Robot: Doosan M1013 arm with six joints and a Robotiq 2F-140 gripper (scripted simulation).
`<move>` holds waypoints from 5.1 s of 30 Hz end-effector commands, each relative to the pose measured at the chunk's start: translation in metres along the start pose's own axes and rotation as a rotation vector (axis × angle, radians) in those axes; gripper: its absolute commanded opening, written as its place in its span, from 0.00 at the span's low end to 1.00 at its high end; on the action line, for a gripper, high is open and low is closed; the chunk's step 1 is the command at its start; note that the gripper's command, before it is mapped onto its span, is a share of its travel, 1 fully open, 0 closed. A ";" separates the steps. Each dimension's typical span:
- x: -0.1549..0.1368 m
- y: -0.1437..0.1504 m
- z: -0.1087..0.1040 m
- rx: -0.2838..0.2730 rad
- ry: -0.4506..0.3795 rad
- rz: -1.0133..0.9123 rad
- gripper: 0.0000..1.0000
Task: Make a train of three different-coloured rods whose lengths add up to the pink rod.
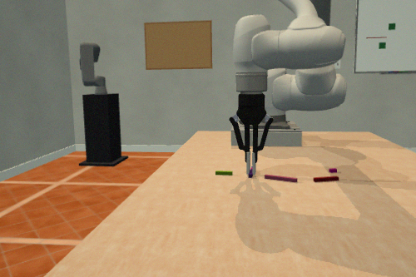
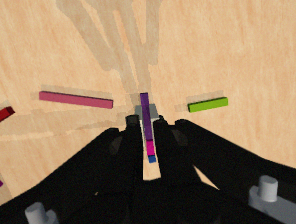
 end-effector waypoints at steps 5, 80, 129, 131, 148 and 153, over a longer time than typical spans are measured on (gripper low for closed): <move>-0.004 0.001 0.004 0.002 -0.006 -0.003 0.03; -0.003 0.001 -0.086 0.002 -0.006 -0.003 1.00; -0.003 0.001 -0.104 0.002 -0.006 -0.003 1.00; -0.003 0.001 -0.104 0.002 -0.006 -0.003 1.00; -0.003 0.001 -0.159 0.002 -0.006 -0.003 1.00; -0.003 0.001 -0.161 0.002 -0.006 -0.003 1.00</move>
Point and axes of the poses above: the point where the finger pads meet when closed, its own z axis out along the fingers, its own y axis across the jaws, x = y × z, the point moved 9 cm from there along -z, back along the fingers, and after that the axes turned 9 degrees about z, right-handed, at the moved point
